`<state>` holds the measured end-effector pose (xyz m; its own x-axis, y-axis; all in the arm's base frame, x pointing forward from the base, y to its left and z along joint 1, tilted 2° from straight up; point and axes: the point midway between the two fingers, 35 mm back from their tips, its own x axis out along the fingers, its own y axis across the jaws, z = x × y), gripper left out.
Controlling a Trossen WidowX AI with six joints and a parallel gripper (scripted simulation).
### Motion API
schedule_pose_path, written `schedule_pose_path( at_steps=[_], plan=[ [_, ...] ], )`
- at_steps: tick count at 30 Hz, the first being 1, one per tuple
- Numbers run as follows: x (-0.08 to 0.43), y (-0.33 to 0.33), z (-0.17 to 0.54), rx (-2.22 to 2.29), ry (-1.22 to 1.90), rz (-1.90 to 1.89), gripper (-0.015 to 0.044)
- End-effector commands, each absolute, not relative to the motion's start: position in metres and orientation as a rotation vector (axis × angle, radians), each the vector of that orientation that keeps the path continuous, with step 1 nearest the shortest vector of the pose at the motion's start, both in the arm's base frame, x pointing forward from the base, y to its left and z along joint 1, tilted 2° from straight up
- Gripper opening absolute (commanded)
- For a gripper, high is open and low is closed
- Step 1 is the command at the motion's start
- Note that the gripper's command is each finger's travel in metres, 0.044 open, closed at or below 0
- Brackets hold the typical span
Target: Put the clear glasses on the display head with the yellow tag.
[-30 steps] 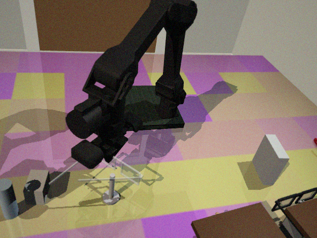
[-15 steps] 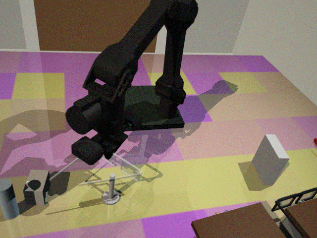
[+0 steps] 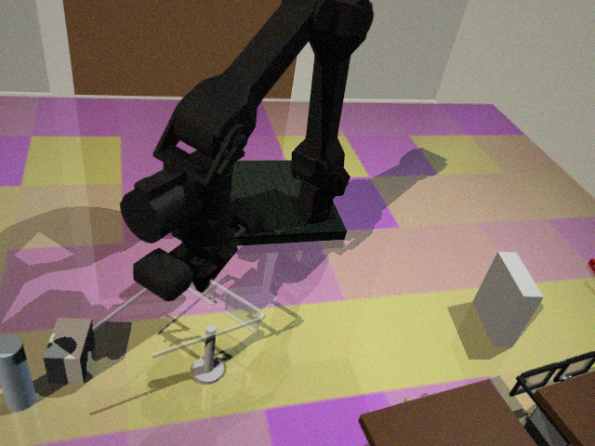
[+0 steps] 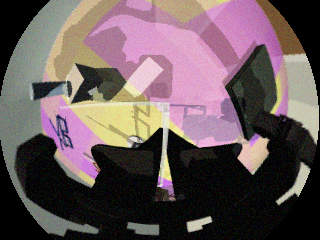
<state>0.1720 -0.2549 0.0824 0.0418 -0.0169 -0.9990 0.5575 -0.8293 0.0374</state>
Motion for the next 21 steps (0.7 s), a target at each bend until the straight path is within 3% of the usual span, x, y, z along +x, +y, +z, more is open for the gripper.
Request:
schedule_pose_path(
  at_steps=[1,21],
  plan=[
    [0.167,-0.255,0.083,1.907,0.542,-1.836,0.0000],
    [0.152,-0.258,0.082,1.905,0.542,-1.837,0.0000]
  ],
)
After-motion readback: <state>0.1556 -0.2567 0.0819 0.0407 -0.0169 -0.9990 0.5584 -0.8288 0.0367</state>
